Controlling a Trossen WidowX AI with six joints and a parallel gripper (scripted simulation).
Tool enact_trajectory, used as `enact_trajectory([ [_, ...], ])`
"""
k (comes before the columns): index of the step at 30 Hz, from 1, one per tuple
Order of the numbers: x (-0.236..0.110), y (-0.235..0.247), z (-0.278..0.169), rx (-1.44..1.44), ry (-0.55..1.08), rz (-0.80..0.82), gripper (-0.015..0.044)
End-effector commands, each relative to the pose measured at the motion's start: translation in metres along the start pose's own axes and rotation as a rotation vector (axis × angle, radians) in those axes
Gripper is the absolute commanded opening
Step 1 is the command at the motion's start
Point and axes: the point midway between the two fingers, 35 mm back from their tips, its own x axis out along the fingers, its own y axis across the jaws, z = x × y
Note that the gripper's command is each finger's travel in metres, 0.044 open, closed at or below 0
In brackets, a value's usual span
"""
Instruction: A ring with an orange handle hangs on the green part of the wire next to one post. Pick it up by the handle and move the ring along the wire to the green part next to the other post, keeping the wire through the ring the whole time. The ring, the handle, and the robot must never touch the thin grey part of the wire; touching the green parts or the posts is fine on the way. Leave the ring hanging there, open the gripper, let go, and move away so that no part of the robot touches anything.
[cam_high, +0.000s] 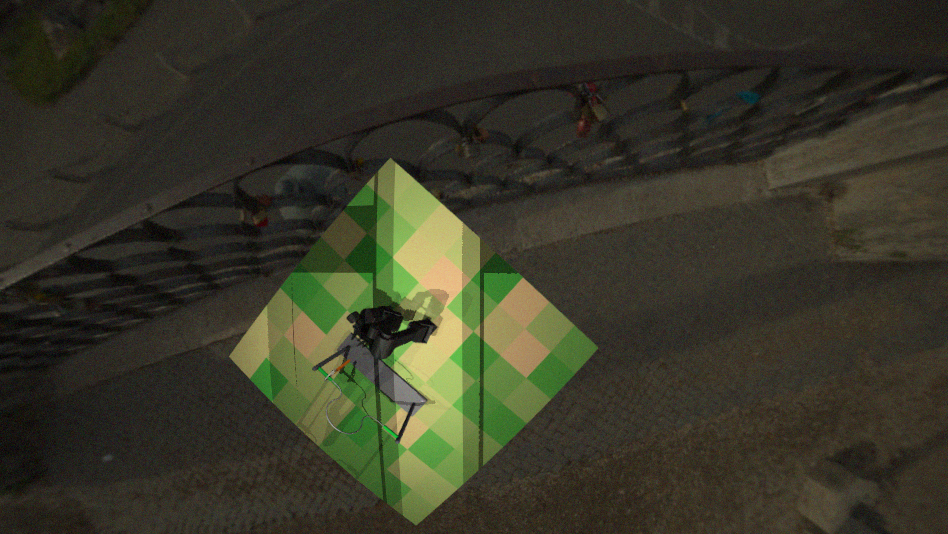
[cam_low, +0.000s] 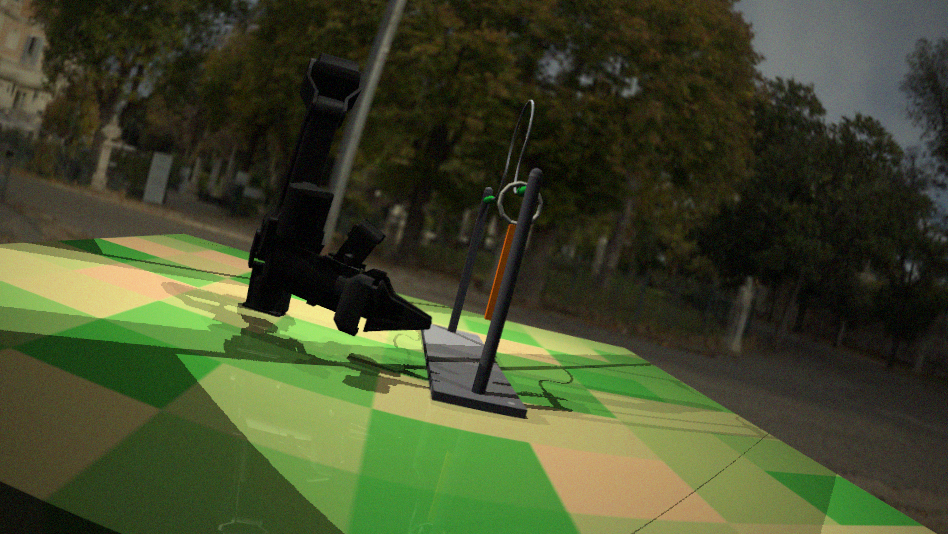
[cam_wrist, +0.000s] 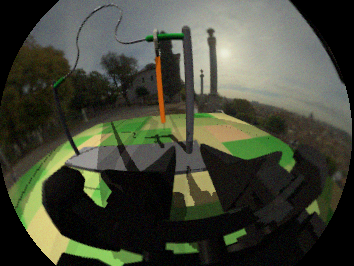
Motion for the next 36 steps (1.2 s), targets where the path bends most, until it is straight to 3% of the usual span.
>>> enact_trajectory([
  [1,-0.015,0.032,-0.009,0.023,-0.011,0.062,0.016],
  [9,-0.012,0.031,-0.008,0.023,-0.009,0.062,0.016],
  [23,0.03,0.032,0.042,0.021,-0.015,0.062,0.016],
  [36,0.041,0.031,0.043,0.021,-0.014,0.062,0.016],
])
